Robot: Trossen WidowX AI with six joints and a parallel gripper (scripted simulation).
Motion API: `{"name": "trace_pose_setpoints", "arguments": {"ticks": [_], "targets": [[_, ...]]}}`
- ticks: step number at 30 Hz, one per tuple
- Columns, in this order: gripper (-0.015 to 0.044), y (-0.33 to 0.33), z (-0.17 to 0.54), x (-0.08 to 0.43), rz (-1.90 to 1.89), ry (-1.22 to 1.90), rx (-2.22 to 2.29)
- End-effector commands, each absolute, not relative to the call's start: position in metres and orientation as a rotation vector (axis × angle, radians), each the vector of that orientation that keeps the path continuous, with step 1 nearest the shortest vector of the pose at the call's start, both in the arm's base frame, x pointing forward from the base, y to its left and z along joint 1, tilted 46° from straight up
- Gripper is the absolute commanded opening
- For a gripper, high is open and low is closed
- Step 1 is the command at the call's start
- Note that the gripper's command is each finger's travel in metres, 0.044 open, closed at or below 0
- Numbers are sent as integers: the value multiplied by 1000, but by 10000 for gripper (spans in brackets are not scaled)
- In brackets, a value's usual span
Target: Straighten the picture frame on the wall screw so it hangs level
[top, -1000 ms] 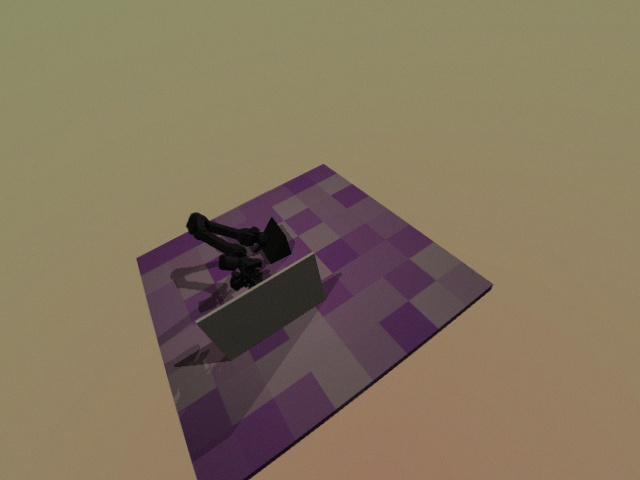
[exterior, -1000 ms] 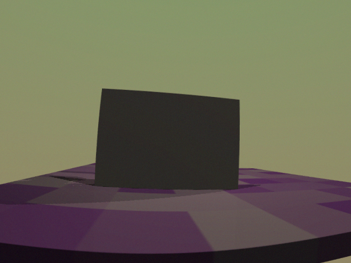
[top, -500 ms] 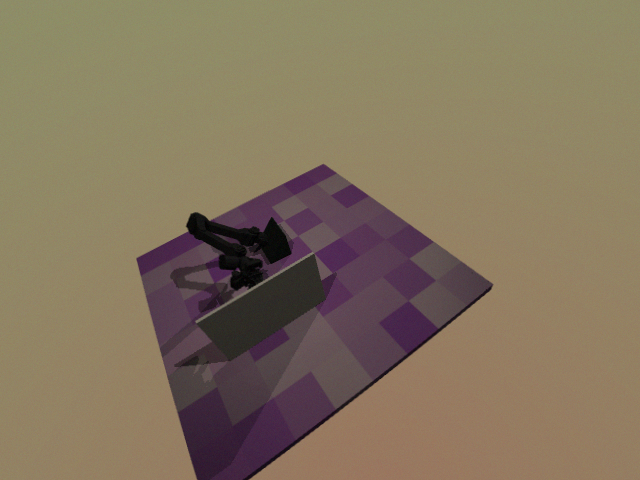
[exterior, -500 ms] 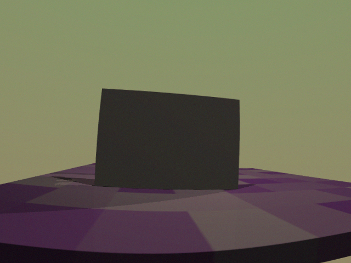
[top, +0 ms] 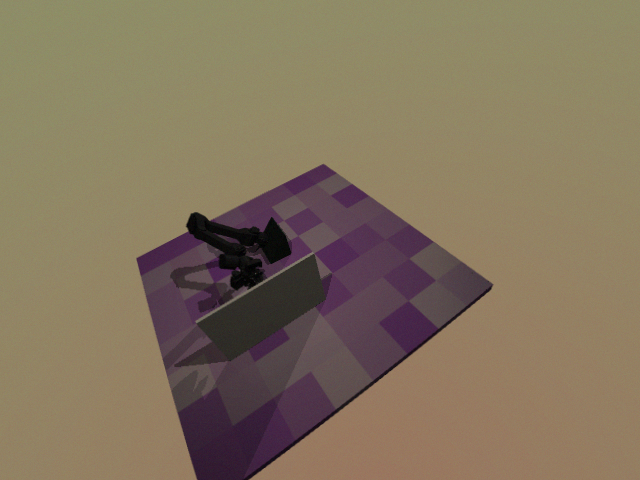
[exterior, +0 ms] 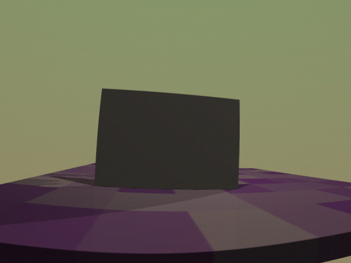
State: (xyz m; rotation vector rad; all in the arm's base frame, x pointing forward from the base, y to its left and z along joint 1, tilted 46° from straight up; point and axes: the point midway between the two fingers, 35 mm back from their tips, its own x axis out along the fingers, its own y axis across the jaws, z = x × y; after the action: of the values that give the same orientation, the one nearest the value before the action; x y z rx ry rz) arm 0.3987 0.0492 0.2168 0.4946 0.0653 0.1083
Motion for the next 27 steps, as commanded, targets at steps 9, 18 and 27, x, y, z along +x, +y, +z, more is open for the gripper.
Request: {"name": "trace_pose_setpoints", "arguments": {"ticks": [9, 18, 27], "targets": [[0, 59, 221, 398, 130, 64, 493], [0, 60, 222, 398, 130, 64, 493], [0, 59, 222, 398, 130, 64, 493]]}}
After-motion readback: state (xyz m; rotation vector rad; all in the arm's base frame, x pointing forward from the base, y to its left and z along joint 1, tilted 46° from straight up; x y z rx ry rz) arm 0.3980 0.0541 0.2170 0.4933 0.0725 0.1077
